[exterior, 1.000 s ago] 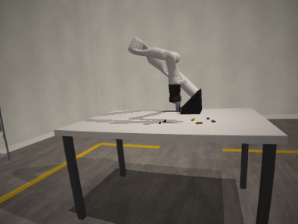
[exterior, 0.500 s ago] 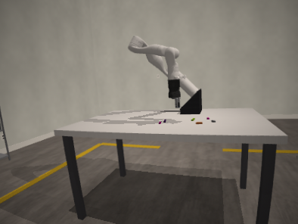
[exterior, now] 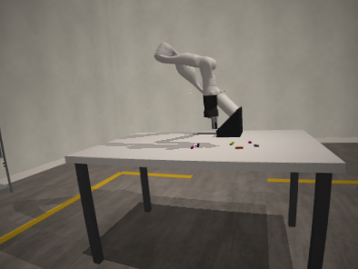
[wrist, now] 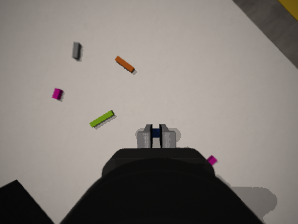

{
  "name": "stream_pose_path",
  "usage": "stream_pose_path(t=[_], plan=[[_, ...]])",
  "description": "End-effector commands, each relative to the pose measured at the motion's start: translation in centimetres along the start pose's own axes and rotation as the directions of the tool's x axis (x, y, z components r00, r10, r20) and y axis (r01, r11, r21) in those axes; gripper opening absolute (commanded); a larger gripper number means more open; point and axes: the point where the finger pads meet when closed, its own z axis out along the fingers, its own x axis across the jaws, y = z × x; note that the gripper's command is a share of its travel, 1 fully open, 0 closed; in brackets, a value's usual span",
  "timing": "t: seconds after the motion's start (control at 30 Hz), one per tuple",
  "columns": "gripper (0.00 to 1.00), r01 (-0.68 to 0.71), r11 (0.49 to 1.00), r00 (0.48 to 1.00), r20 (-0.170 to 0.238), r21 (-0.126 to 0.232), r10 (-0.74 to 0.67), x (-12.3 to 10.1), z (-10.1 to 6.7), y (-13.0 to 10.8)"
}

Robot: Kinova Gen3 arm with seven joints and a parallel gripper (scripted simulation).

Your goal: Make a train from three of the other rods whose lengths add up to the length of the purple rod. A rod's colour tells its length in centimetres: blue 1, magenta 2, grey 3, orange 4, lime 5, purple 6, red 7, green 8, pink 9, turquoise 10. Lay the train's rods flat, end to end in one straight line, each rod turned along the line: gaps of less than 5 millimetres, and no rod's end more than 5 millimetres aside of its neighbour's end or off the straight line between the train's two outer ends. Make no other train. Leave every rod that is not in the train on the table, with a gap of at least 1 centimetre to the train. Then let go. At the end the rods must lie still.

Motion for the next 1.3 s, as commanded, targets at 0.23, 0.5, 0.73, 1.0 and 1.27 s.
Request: stream_pose_path(t=[0.23, 0.5, 0.73, 1.0, 1.27], plan=[[0.24, -0.18, 0.984, 0.984, -0.005, 0.001, 0.18, -2.8, -0.2, 2.2], [0.24, -0.311, 0.95, 0.95, -0.005, 0.0, 0.311, -4.5, -0.2, 4.0], [0.24, -0.413, 0.911, 0.911, -0.005, -0.003, 0.413, -5.7, -0.1, 5.6], [0.24, -0.443, 0.897, 0.897, -0.006, -0.004, 0.443, -6.1, -0.1, 6.1], [0.24, -0.444, 0.896, 0.896, -0.006, -0.004, 0.444, -6.1, -0.1, 6.2]])
